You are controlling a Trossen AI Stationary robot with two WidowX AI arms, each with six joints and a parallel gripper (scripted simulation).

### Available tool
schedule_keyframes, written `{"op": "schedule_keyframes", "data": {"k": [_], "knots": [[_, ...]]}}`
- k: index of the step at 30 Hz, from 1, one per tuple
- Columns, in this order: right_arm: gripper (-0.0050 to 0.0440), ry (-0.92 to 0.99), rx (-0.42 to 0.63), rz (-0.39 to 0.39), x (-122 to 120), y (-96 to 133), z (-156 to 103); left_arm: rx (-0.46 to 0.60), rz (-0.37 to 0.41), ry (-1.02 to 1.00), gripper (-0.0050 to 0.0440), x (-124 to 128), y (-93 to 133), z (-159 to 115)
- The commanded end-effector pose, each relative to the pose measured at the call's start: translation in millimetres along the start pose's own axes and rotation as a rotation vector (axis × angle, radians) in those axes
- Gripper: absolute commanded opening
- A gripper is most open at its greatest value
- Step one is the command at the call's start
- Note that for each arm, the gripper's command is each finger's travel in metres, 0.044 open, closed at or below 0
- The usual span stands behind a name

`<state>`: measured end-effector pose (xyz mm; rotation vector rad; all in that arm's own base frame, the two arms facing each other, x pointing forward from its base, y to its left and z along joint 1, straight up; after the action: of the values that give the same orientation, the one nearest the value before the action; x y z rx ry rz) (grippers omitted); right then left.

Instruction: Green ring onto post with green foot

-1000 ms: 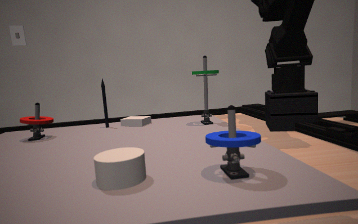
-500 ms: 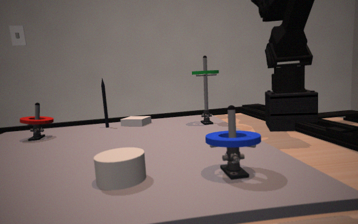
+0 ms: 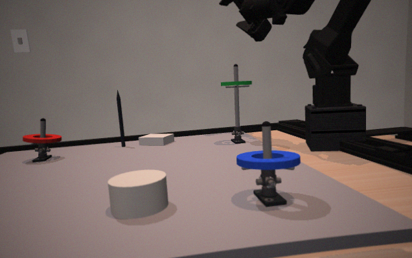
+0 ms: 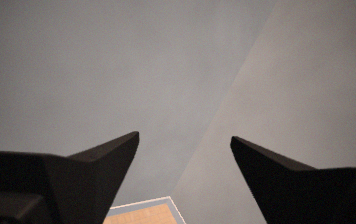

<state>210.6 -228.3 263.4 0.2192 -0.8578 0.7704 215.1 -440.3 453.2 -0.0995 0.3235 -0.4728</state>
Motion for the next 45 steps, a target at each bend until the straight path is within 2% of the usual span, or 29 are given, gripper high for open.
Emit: {"op": "schedule_keyframes", "data": {"k": [1,6,12,16,18,24,28,33,35,41,45], "knots": [[0.0400,-0.028,0.122,0.010,17,-6,-29,-0.035,0.089,-0.025,0.0400,6,20,6],[0.0400,-0.050,0.425,0.014,48,2,-104,-0.110,0.294,-0.097,0.0400,16,69,21],[0.0400,-0.021,0.744,0.021,84,39,-177,-0.172,0.525,-0.177,0.0400,21,126,30],[0.0400,0.030,0.946,0.023,103,77,-217,-0.202,0.679,-0.229,0.0400,20,164,31],[0.0400,0.030,0.946,0.023,103,77,-217,-0.202,0.679,-0.229,0.0400,20,164,31],[0.0400,0.173,1.263,0.026,125,157,-264,-0.231,0.946,-0.311,0.0400,13,229,26],[0.0400,0.292,1.432,0.031,130,211,-278,-0.236,1.108,-0.356,0.0400,4,267,18],[0.0400,0.475,1.615,0.043,129,277,-281,-0.228,1.313,-0.406,0.0400,-11,313,4],[0.0400,0.475,1.615,0.043,129,277,-281,-0.228,1.313,-0.406,0.0400,-11,313,4],[0.0400,0.776,1.799,0.072,114,357,-261,-0.193,1.592,-0.458,0.0400,-37,372,-24],[0.0400,0.980,1.867,0.099,100,396,-238,-0.159,1.758,-0.479,0.0400,-55,403,-44]]}}
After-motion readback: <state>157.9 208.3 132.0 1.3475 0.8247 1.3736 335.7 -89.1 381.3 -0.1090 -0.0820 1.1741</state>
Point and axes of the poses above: on each arm, the point midway between the two fingers, 35 mm back from their tips, its own y axis back along the fingers, its own x axis across the jaws, z = x × y, the point moved 1 cm from there along y, back along the fingers, and after that the axes turned 8 degrees about -y, right-handed, at the moved point
